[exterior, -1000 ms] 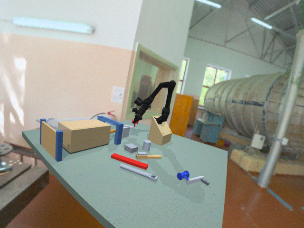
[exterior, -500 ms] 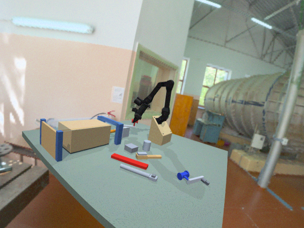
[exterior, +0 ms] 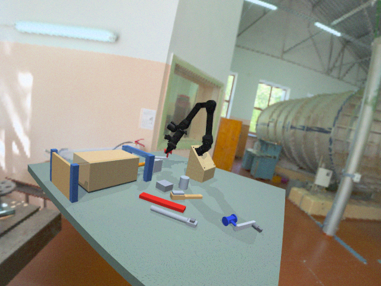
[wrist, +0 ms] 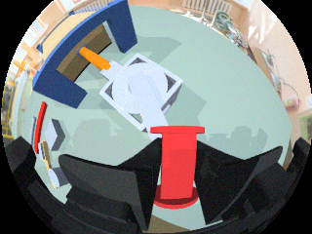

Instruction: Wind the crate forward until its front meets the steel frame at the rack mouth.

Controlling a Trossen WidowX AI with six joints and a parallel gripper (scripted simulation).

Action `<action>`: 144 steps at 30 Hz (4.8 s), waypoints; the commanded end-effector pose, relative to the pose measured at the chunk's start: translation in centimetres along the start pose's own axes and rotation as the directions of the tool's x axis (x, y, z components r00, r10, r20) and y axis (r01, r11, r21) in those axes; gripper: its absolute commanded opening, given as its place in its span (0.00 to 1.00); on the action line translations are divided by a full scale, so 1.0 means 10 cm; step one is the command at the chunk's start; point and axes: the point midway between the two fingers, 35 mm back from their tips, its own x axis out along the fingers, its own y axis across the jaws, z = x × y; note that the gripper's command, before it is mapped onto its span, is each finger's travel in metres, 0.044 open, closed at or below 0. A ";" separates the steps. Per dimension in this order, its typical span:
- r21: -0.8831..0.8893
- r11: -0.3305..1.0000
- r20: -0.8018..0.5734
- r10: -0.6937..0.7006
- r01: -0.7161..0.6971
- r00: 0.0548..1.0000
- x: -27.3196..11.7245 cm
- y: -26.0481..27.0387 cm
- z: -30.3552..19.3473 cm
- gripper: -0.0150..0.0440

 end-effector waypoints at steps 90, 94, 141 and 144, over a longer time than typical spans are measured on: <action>-0.011 1.000 0.011 -0.029 0.029 1.000 0.57 -0.38 1.31 0.25; -0.011 1.000 0.011 -0.029 0.029 1.000 0.59 -0.34 1.35 0.25; -0.013 1.000 0.011 -0.022 0.022 1.000 0.77 0.25 1.70 0.25; -0.013 1.000 0.011 -0.021 0.021 1.000 0.78 0.29 1.71 0.25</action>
